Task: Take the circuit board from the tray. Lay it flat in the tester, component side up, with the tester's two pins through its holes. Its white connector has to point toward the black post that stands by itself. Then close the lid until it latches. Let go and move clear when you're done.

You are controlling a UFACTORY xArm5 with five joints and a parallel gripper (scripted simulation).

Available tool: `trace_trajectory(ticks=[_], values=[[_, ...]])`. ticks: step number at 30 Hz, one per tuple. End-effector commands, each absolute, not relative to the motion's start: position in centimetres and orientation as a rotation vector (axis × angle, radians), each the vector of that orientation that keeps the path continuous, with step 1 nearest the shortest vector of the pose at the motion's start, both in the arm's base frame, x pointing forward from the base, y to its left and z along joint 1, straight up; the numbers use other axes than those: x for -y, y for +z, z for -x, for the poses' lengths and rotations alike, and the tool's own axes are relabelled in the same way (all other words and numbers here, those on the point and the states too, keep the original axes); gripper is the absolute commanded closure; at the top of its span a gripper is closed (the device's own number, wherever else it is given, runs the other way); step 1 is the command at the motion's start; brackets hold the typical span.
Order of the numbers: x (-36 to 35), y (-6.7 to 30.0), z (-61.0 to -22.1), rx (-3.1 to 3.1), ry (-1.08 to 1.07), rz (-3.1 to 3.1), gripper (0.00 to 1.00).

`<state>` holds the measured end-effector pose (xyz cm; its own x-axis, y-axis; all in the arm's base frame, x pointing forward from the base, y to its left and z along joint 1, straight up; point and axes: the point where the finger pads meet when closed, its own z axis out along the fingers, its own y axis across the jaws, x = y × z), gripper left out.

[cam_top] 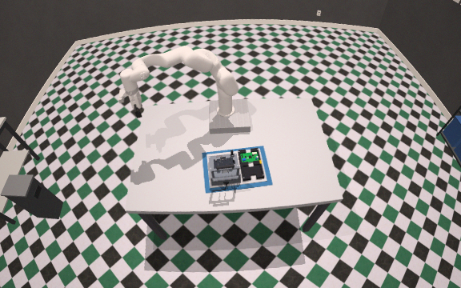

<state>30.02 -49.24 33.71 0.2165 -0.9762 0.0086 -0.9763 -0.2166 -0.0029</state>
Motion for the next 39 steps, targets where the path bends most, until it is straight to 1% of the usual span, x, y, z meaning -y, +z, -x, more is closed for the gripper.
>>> trace_trajectory(ticks=[1,4,7,14,16,17,29,31,33,34,39], values=[[49.2,33.9,-30.1,1.958,0.020,-2.451,0.00],[48.2,33.9,-31.3,1.889,0.020,-2.505,0.00],[45.8,33.7,-33.8,1.721,0.019,-2.623,0.00],[41.5,33.5,-37.5,1.432,0.018,-2.792,0.00],[41.5,33.5,-37.5,1.432,0.018,-2.792,0.00],[39.6,33.3,-38.9,1.300,0.017,-2.855,0.00],[31.4,32.7,-43.6,0.755,0.015,-3.046,0.00],[29.9,32.6,-44.2,0.655,0.014,-3.069,0.00],[29.9,32.6,-44.2,0.655,0.014,-3.069,0.00],[27.7,32.4,-45.1,0.507,0.013,-3.097,0.00],[24.2,32.1,-46.1,0.278,0.012,-3.126,0.00]])
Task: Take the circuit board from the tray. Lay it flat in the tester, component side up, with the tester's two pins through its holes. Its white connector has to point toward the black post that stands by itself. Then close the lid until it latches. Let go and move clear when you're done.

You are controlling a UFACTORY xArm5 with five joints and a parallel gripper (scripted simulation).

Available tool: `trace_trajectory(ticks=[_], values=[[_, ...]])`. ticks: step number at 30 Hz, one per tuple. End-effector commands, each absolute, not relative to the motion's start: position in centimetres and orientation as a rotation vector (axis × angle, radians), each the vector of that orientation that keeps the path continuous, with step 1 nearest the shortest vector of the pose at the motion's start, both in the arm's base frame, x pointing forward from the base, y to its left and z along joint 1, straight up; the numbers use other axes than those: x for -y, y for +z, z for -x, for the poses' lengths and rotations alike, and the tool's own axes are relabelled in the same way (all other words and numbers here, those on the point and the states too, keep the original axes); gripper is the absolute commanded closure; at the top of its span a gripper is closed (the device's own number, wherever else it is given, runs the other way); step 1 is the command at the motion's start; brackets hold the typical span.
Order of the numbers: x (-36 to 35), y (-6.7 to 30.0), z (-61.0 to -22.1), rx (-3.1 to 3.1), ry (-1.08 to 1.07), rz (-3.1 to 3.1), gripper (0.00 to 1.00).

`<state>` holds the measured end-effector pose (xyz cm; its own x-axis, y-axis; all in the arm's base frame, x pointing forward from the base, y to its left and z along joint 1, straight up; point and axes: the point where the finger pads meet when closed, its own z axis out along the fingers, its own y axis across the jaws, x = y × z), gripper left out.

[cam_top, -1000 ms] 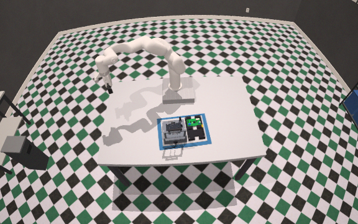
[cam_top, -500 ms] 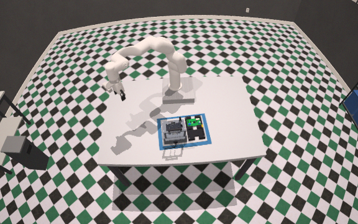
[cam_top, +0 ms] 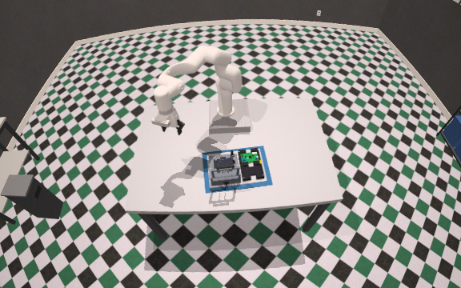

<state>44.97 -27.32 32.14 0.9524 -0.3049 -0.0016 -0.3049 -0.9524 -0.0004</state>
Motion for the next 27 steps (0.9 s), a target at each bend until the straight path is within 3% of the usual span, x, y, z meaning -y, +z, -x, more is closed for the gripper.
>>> trace_trajectory(ticks=[1,27], values=[[23.4,32.0,-46.3,-0.225,-0.012,3.137,0.00],[4.4,29.7,-47.1,1.031,-0.007,2.970,0.00]])
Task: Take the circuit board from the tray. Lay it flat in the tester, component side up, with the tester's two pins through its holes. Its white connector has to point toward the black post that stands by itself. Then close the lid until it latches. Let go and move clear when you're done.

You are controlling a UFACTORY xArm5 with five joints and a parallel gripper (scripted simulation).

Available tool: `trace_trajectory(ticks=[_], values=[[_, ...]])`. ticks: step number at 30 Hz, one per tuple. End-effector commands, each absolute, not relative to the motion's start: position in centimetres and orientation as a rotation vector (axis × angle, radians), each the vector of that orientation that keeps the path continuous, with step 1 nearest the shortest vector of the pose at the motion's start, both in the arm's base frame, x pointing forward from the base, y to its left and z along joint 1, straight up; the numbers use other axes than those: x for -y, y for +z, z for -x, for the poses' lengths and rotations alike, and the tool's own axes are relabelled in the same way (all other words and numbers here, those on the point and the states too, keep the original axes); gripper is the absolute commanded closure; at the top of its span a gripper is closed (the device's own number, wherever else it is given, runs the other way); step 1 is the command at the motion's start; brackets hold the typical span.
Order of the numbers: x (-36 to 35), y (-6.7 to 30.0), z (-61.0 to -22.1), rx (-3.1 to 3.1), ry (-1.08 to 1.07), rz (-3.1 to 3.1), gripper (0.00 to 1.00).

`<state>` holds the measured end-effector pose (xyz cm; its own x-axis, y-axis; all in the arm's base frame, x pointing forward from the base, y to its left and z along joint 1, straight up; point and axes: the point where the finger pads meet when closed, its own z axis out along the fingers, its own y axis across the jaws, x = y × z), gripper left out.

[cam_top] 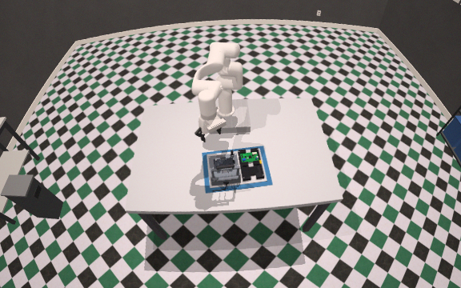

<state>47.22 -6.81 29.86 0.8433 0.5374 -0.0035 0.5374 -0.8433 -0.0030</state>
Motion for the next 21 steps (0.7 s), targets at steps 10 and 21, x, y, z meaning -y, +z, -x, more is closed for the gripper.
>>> trace_trajectory(ticks=[10,21], values=[[-2.9,28.6,-45.1,1.526,-0.005,2.748,0.00],[-9.5,27.2,-41.9,1.975,-0.002,2.444,0.00]])
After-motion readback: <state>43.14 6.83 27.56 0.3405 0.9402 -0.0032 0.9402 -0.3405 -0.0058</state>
